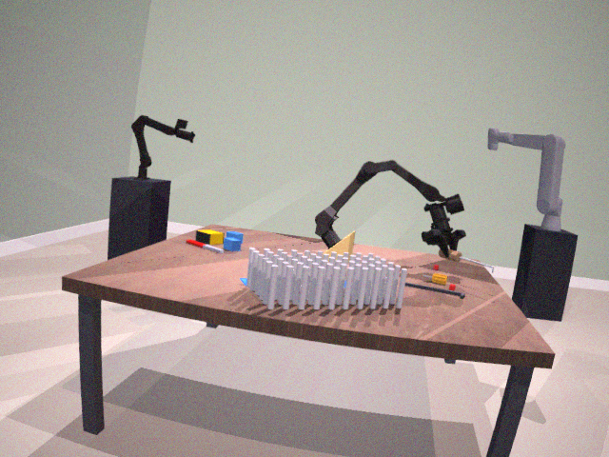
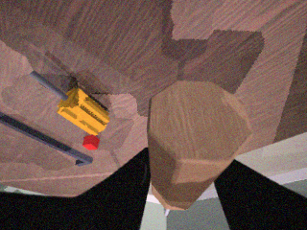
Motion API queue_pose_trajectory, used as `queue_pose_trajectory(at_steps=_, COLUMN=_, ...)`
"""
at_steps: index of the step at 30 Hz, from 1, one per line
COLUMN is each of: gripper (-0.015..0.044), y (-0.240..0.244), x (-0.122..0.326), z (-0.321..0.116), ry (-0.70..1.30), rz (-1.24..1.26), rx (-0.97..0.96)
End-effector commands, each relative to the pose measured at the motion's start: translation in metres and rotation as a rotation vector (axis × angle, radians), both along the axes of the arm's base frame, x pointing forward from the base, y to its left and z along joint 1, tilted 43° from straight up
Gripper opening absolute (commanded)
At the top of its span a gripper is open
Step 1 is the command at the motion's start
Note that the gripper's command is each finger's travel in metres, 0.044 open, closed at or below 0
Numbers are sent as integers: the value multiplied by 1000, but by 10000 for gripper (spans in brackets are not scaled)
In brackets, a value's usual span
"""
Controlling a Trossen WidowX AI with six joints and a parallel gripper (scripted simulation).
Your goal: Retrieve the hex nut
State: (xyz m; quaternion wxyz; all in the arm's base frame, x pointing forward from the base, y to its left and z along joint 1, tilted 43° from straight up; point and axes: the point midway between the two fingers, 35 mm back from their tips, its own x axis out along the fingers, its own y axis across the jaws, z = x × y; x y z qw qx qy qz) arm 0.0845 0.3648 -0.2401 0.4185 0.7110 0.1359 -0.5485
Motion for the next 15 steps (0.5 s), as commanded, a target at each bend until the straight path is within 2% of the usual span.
queue_pose_trajectory(at_steps=1, gripper=0, y=-4, x=0, z=-3, ry=-4, rz=4, rx=-4)
queue_pose_trajectory(at_steps=15, gripper=0, y=-13, x=-1, z=-12, ry=-4, rz=4, rx=-4)
